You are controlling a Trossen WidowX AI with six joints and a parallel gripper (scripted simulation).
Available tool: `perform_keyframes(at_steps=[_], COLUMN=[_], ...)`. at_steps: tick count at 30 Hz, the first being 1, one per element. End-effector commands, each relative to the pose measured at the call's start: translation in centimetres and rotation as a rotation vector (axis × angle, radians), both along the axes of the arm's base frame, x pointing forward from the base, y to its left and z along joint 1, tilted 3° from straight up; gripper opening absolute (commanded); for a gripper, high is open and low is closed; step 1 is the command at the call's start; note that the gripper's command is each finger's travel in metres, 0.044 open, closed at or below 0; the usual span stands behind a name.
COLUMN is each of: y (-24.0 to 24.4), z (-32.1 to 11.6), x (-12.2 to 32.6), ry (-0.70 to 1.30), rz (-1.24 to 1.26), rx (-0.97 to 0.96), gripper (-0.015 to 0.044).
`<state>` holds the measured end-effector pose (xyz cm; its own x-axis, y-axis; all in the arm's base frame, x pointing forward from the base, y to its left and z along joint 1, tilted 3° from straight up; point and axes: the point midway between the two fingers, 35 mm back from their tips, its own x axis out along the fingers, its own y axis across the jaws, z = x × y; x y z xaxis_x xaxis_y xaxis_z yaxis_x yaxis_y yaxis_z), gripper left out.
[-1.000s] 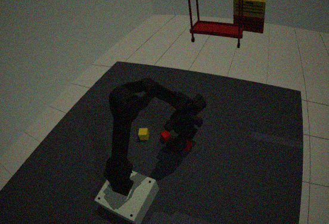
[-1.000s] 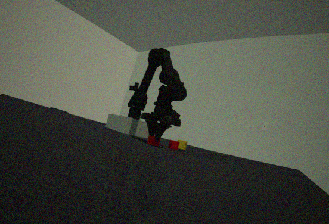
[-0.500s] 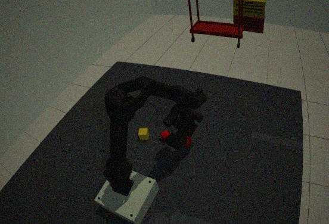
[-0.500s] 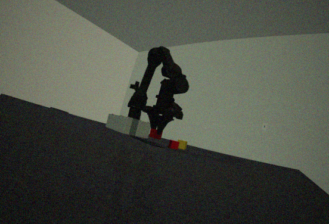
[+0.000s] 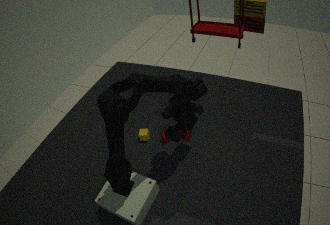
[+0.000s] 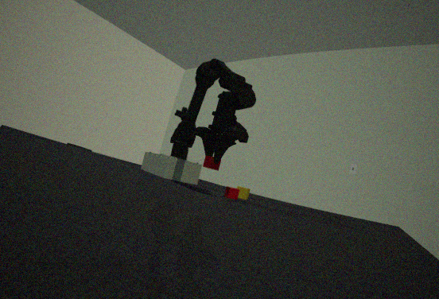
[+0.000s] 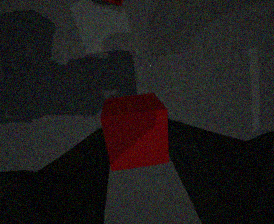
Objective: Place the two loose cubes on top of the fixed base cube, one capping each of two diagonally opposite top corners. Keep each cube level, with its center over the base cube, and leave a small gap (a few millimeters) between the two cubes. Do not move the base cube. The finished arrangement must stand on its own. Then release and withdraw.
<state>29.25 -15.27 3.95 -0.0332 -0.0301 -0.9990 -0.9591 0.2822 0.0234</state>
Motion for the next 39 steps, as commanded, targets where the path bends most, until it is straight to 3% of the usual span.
perform_keyframes(at_steps=[1, 11, 39], y=[0.0, 0.4, 8.5], z=[1.7, 3.4, 1.6], x=[0.2, 0.0, 2.7], ry=[-0.012, -0.012, -0.035], rz=[-0.003, -0.020, -0.734], rx=[-0.001, -0.001, -0.013], gripper=[0.0105, 0.0105, 0.0105])
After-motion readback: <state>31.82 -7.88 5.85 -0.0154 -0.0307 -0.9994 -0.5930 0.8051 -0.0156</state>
